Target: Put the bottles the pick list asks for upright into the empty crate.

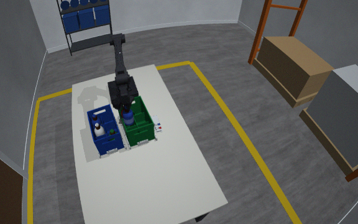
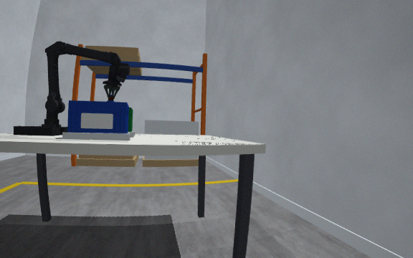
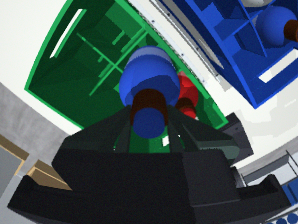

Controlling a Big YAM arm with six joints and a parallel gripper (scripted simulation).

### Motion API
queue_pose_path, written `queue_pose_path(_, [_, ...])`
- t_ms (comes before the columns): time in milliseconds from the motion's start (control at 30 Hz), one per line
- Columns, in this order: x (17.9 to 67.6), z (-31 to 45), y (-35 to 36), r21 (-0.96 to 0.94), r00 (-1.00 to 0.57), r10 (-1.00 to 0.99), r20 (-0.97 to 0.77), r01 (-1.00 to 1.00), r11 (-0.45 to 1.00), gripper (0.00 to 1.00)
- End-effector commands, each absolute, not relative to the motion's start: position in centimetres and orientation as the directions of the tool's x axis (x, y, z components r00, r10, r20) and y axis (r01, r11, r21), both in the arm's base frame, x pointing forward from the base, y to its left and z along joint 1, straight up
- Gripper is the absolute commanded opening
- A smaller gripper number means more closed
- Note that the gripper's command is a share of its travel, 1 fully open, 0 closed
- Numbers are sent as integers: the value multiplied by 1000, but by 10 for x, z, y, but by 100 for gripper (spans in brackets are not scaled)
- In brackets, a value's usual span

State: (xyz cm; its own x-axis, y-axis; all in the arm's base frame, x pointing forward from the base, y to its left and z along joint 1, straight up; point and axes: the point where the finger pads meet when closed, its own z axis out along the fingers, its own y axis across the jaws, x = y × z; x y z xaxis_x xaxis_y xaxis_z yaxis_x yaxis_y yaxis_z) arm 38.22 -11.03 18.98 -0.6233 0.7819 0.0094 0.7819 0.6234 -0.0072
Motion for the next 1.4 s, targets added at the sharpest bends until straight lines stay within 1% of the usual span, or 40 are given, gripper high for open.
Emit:
queue_pose_path(0, [395,215,-114,40,-626,778,-54,777,628,0])
queue_pose_path(200, [388,202,-112,27,-627,778,-37,778,628,0])
queue_pose_path(300, [397,210,-114,43,-625,778,-61,777,628,0])
queue_pose_path(400, [389,194,-112,24,-627,779,-34,778,628,0])
queue_pose_path(700, [397,201,-114,42,-625,778,-59,777,628,0])
queue_pose_path(767, [388,183,-111,21,-627,779,-29,778,628,0])
queue_pose_path(867, [396,190,-113,36,-626,778,-50,778,628,0])
queue_pose_path(1367, [393,175,-112,33,-626,778,-47,778,628,0])
